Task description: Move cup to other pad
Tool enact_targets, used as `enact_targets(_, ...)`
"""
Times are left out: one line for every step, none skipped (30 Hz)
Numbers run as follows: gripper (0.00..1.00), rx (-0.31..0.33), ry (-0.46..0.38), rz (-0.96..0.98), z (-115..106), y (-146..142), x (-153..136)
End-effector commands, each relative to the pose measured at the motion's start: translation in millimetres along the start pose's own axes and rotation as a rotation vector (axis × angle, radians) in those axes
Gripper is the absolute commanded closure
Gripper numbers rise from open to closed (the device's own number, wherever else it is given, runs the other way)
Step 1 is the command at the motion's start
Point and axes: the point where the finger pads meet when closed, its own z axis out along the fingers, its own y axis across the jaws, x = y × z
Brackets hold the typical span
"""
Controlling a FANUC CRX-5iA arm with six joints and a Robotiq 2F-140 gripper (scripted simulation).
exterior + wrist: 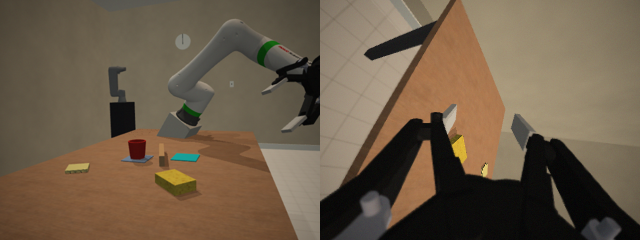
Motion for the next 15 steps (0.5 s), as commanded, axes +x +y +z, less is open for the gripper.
enact_targets(1.0, 0.001, -0.026, 0.008, 6.3, 10.3, -10.0)
enact_targets(1.0, 0.002, -0.041, 0.013, 9.8, 15.9, -15.9)
enact_targets(1.0, 0.003, -0.059, 0.018, 13.9, 22.7, -23.2)
enact_targets(1.0, 0.005, -0.081, 0.025, 18.6, 30.5, -31.9)
enact_targets(1.0, 0.007, -0.106, 0.033, 23.6, 39.5, -42.2)
enact_targets(1.0, 0.01, -0.134, 0.042, 29.0, 49.5, -54.2)
enact_targets(1.0, 0.015, -0.167, 0.052, 34.6, 60.4, -68.0)
enact_targets(1.0, 0.021, -0.202, 0.063, 40.2, 72.1, -83.6)
enact_targets(1.0, 0.021, -0.202, 0.063, 40.2, 72.1, -83.6)
enact_targets(1.0, 0.021, -0.202, 0.063, 40.2, 72.1, -83.6)
enact_targets(1.0, 0.029, -0.241, 0.076, 45.5, 84.5, -101.1)
enact_targets(1.0, 0.038, -0.284, 0.091, 50.3, 97.3, -120.5)
enact_targets(1.0, 0.051, -0.329, 0.107, 53.6, 108.4, -139.0)
enact_targets(1.0, 0.066, -0.377, 0.124, 54.4, 114.2, -150.6)
enact_targets(1.0, 0.085, -0.427, 0.143, 55.0, 120.6, -163.9)
